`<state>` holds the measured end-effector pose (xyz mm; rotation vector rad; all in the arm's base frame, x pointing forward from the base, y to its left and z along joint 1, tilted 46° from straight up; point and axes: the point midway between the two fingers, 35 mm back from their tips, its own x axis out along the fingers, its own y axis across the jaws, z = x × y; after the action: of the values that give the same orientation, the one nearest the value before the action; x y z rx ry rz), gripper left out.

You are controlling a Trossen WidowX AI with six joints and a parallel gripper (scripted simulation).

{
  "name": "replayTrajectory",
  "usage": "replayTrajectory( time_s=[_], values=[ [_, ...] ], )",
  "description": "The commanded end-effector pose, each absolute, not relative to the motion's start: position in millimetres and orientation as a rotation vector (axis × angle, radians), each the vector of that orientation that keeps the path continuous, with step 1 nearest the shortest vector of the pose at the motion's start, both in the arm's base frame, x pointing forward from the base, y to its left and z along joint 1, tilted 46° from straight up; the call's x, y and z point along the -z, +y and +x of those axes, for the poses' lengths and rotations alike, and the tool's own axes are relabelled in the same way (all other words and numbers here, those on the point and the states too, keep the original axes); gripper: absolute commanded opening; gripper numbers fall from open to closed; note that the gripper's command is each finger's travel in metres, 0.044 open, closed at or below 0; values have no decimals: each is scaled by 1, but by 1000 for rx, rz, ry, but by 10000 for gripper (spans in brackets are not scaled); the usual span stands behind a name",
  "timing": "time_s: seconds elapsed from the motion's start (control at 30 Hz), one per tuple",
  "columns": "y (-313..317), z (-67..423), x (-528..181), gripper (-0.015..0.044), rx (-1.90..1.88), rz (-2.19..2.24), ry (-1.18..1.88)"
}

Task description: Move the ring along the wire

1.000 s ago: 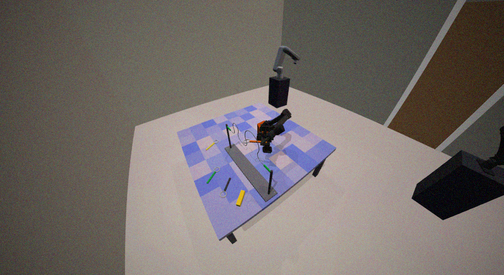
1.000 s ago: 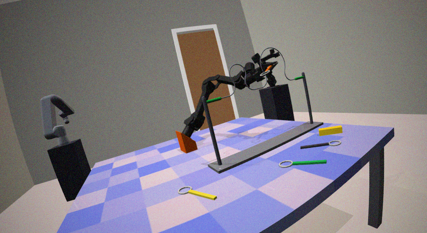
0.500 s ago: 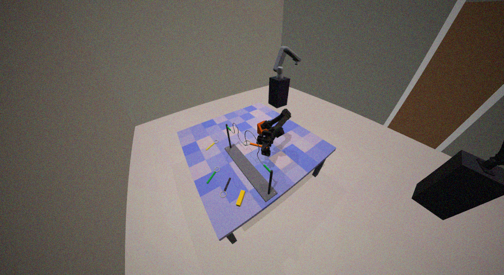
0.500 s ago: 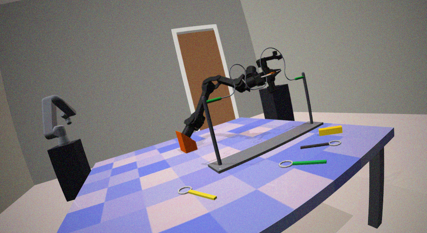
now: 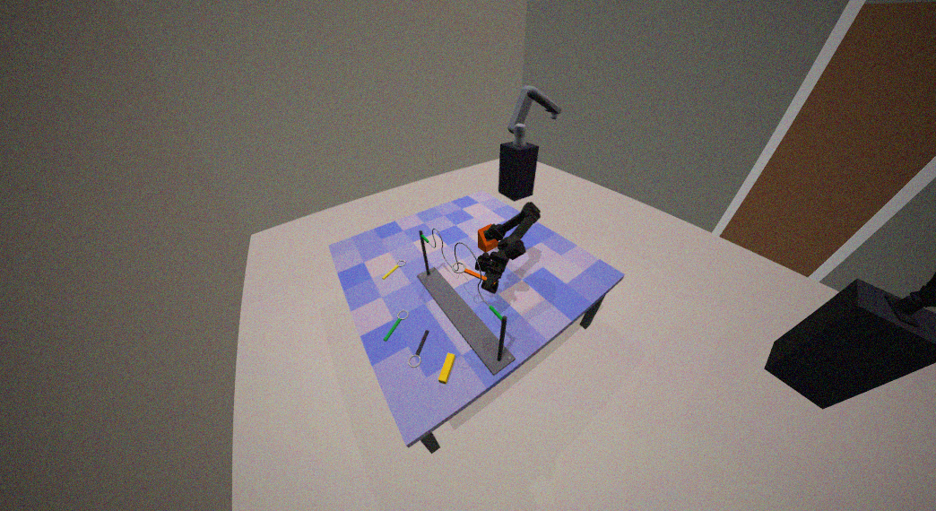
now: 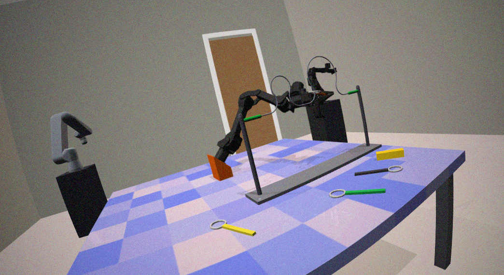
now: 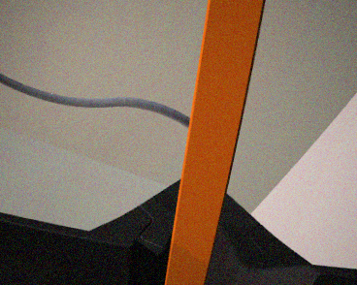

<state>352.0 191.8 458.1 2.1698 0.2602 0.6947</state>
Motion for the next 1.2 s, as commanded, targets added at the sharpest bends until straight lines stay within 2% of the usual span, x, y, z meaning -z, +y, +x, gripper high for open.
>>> replayTrajectory(
  time_s=[0.0, 1.17],
  values=[
    [200, 352, -443, -150, -672, 2090, 289],
    [221, 349, -355, -150, -562, 1484, 409]
  ],
)
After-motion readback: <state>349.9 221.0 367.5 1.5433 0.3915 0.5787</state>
